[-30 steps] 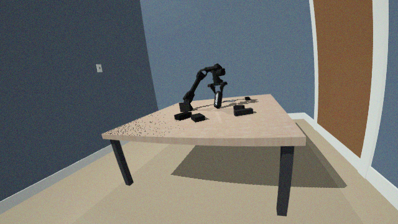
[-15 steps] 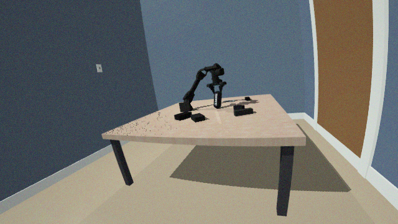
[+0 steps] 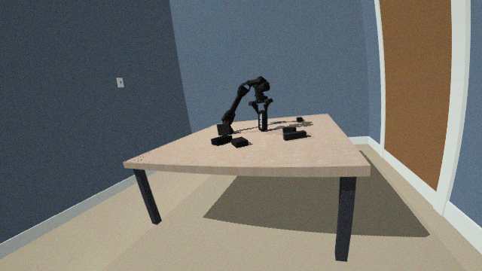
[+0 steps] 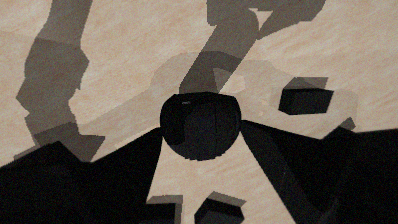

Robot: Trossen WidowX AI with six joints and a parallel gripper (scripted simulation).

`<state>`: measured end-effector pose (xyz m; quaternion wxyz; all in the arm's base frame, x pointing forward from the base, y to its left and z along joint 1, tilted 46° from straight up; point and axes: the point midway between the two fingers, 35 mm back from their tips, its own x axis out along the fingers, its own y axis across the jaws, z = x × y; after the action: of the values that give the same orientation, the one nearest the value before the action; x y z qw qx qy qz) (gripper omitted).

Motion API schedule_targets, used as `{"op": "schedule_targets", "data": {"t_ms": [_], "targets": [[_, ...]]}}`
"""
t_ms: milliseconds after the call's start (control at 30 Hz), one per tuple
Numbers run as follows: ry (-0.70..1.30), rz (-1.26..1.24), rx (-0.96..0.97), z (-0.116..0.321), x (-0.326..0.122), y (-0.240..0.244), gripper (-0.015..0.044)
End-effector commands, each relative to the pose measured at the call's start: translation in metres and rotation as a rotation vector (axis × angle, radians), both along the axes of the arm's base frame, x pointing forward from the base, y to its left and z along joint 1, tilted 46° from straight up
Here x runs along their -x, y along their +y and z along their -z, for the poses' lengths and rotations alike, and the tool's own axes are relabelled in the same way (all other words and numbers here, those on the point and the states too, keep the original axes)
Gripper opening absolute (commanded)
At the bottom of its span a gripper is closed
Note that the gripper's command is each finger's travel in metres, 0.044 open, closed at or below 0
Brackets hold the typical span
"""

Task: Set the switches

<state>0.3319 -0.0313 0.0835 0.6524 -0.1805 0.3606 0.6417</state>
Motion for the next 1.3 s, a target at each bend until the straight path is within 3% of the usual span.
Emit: {"op": "schedule_targets", "data": {"t_ms": [0,1267], "targets": [[0.016,-0.014,-0.001,0.009,0.004,-0.001,0.0338],[0.016,-0.014,0.002,0.042,0.015,-0.032,0.0338]]}}
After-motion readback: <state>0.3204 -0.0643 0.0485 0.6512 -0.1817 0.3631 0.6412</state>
